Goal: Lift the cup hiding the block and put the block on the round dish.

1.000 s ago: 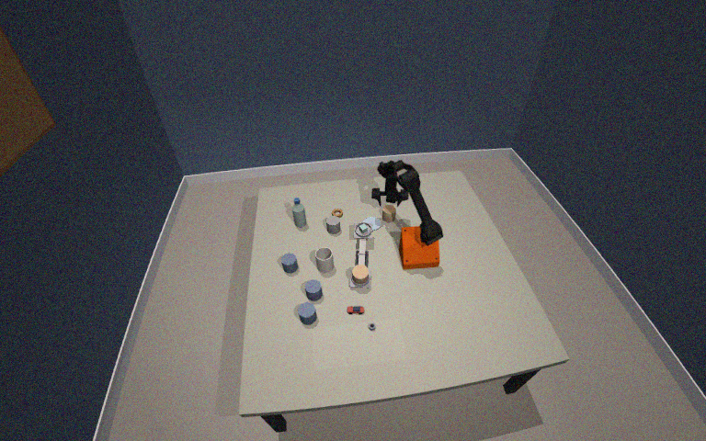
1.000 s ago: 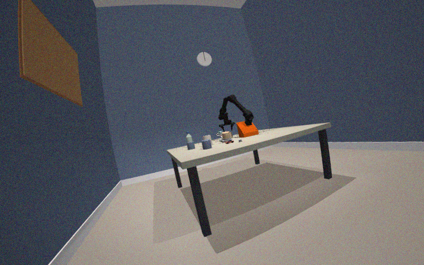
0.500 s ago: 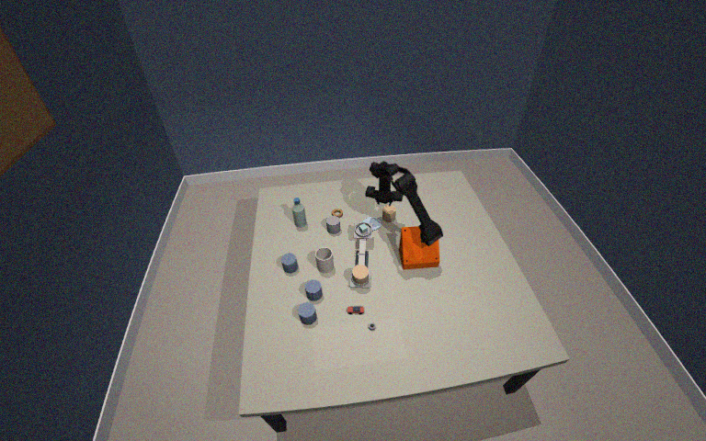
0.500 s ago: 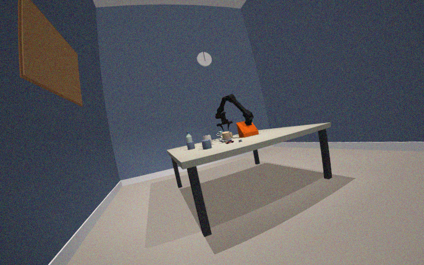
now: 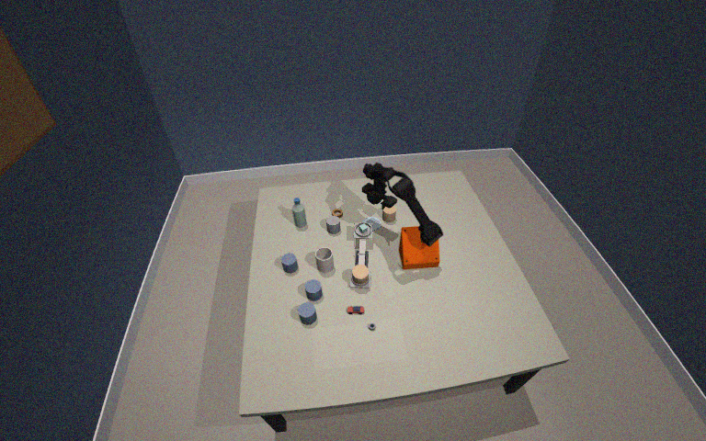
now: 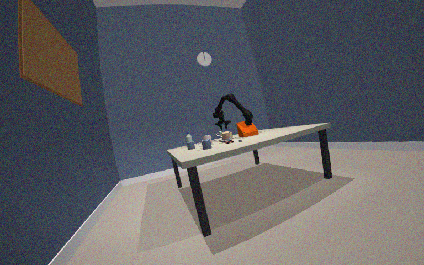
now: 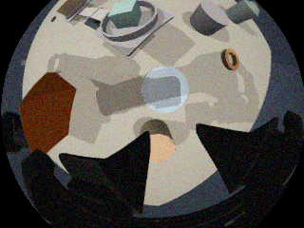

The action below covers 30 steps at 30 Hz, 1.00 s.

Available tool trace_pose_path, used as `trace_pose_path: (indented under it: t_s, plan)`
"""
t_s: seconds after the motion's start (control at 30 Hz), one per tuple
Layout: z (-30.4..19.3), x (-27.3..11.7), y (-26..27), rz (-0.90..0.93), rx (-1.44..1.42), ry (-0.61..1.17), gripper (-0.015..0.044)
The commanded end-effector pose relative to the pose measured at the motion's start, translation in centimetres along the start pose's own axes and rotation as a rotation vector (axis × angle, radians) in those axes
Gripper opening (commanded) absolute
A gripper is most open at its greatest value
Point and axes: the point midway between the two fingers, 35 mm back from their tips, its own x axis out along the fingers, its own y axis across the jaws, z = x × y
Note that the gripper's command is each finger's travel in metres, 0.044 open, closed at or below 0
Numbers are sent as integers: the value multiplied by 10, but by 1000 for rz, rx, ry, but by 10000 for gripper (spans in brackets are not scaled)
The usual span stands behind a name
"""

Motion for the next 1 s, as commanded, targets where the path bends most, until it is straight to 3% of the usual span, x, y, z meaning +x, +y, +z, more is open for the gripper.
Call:
trace_pose_path:
  t_s: [0.0, 0.97]
  plan:
    - [12, -6, 0, -6, 128, -6, 260]
    - [94, -26, 12, 35, 1130, -33, 260]
